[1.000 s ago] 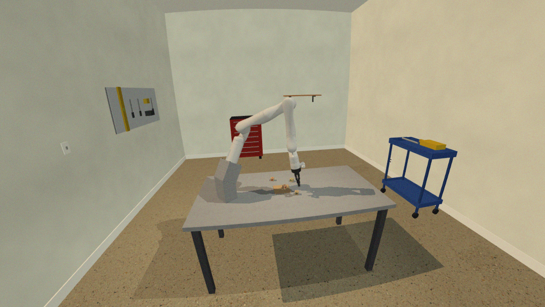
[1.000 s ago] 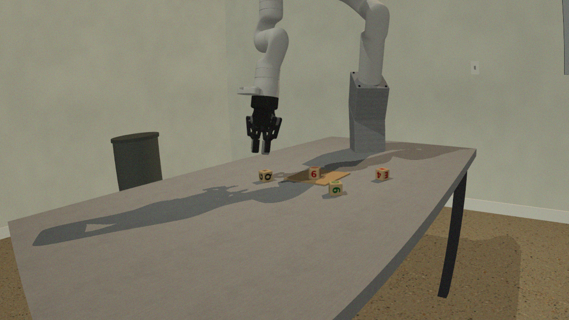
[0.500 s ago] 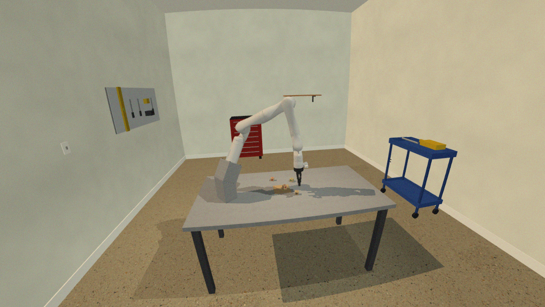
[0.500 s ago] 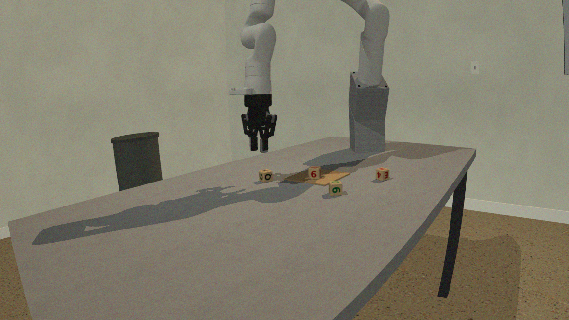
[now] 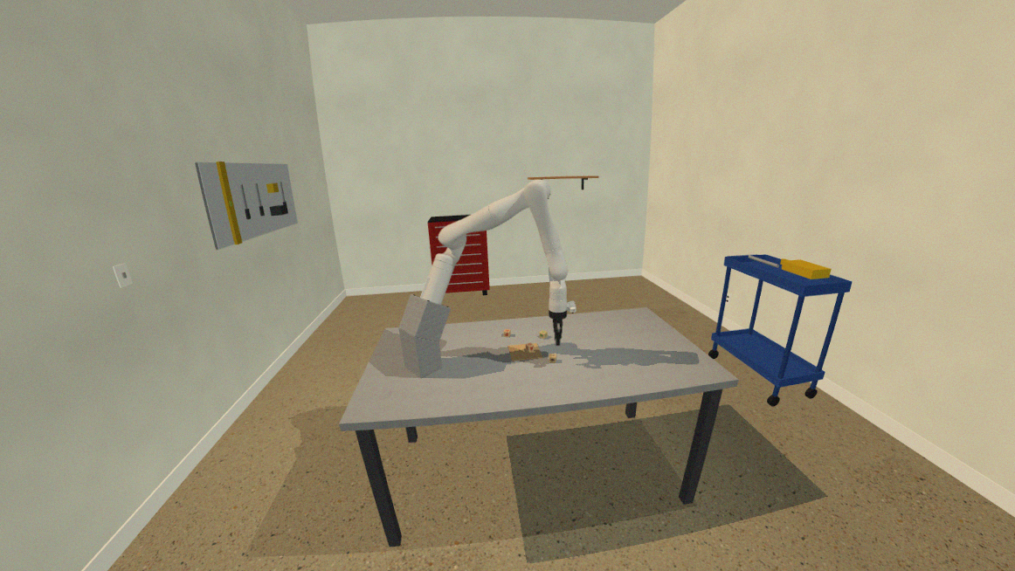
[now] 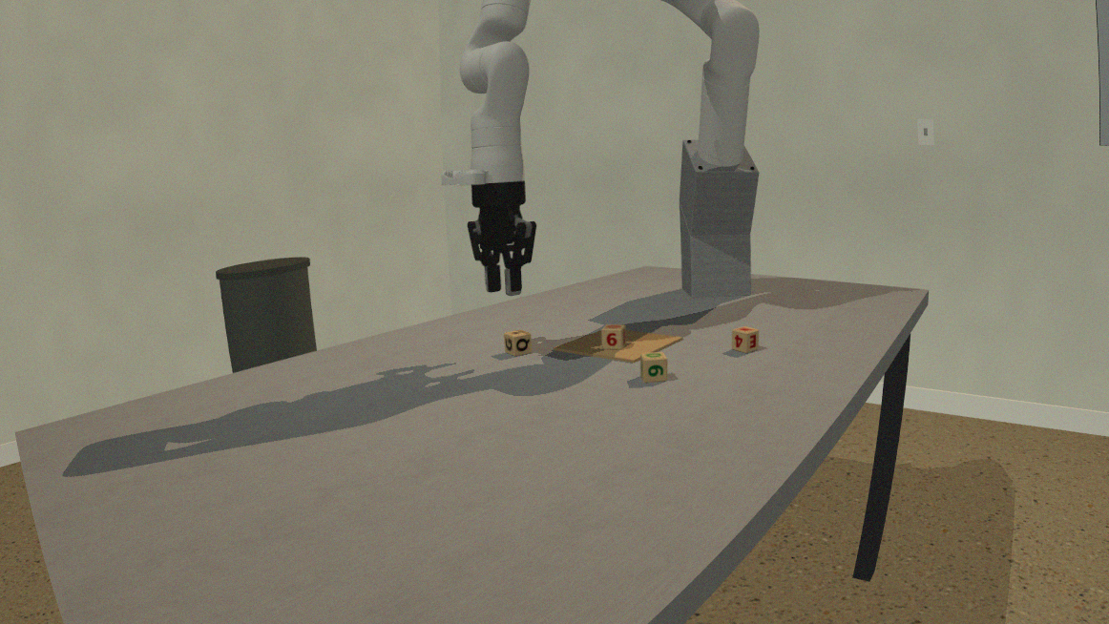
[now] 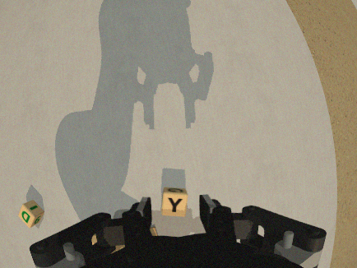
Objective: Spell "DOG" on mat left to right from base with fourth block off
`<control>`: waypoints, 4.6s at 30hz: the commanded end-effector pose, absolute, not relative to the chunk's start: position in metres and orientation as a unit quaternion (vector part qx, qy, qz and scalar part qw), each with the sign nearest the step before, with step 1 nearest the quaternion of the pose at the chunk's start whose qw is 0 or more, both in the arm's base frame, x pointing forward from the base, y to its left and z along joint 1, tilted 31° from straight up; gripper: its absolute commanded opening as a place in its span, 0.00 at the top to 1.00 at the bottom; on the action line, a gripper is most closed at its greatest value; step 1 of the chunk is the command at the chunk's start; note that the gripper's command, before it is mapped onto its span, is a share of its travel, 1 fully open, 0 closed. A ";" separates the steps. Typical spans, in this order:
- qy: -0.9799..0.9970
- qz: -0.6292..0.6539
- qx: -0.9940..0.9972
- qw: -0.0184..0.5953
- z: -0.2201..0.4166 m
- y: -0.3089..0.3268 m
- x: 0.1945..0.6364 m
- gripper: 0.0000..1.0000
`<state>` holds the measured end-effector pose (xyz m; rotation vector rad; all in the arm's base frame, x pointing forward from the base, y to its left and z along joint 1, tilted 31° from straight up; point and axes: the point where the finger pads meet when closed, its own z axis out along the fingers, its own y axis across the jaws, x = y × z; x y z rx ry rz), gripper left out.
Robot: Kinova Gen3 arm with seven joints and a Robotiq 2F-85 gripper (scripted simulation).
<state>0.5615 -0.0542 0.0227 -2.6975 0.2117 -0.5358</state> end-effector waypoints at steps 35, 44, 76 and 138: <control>0.143 -0.178 -0.952 0.203 0.018 -0.053 0.546 0.33; 0.143 -0.178 -0.952 0.203 0.018 -0.053 0.546 0.33; 0.142 -0.179 -0.952 0.204 0.014 -0.051 0.549 0.33; 0.142 -0.177 -0.952 0.204 -0.027 -0.033 0.566 0.33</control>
